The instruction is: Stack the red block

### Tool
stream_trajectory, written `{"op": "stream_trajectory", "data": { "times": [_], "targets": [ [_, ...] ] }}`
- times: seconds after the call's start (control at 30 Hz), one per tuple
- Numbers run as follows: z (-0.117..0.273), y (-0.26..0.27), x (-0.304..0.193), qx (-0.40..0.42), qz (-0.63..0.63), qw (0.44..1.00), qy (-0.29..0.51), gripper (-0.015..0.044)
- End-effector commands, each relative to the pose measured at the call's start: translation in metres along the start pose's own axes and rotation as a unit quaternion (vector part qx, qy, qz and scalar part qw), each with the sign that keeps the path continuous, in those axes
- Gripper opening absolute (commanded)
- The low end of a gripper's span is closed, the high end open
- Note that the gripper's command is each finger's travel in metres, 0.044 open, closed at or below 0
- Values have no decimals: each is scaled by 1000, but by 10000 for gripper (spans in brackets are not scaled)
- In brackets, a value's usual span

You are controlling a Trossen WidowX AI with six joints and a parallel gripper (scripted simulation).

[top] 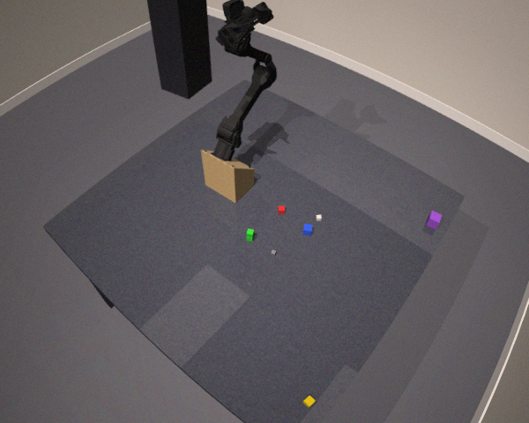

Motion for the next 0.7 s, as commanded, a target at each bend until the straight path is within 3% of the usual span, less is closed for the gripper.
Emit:
{"op": "stream_trajectory", "data": {
  "times": [0.0,0.27,0.67],
  "targets": [
    [0,-1,0,0,0,1000,1,426],
    [-31,-45,-38,-21,18,997,69,440],
    [-75,-125,-151,-77,51,968,236,440]
  ]
}}
Point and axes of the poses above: the point midway between the two fingers, 35 mm back from their tips, its own z axis back along the fingers, its own y axis across the jaws, x = y × z, the point moved 5 cm from there along z, back along the fingers, and after that the axes turned 9 degrees about -z, right-handed, at the moved point
